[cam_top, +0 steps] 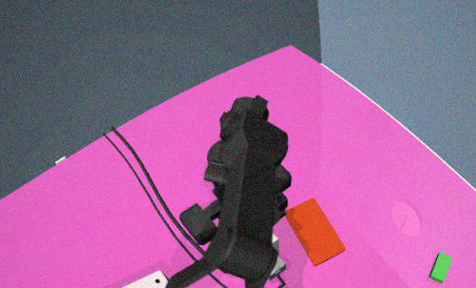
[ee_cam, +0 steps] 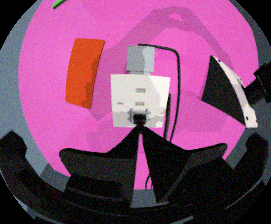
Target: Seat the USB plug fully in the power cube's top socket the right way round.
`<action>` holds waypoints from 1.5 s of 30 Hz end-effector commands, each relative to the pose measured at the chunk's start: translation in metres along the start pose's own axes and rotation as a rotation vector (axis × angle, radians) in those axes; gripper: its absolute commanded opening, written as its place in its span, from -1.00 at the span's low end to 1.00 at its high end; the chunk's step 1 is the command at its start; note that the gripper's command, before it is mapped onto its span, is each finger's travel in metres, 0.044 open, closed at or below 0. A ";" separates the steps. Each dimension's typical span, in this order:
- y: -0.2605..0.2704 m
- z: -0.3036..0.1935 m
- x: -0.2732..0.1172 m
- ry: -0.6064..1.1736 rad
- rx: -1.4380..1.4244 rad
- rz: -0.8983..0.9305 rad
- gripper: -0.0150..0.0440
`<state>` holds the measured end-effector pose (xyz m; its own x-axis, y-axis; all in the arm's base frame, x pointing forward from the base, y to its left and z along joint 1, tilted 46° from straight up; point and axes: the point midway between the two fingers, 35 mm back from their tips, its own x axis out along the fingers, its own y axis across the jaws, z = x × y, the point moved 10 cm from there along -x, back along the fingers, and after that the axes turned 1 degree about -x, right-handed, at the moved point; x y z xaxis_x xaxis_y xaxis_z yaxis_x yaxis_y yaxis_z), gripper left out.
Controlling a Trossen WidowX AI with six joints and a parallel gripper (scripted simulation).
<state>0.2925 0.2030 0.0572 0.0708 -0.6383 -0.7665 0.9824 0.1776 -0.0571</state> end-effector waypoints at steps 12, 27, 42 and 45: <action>0.001 0.001 0.002 -0.004 -0.001 -0.001 -0.49; 0.000 0.000 0.000 0.000 0.001 0.001 -0.17; 0.000 0.000 -0.001 0.000 0.001 0.000 -0.17; 0.000 0.000 -0.004 0.000 0.001 0.000 -0.17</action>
<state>0.2927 0.2031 0.0575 0.0708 -0.6389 -0.7661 0.9824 0.1778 -0.0575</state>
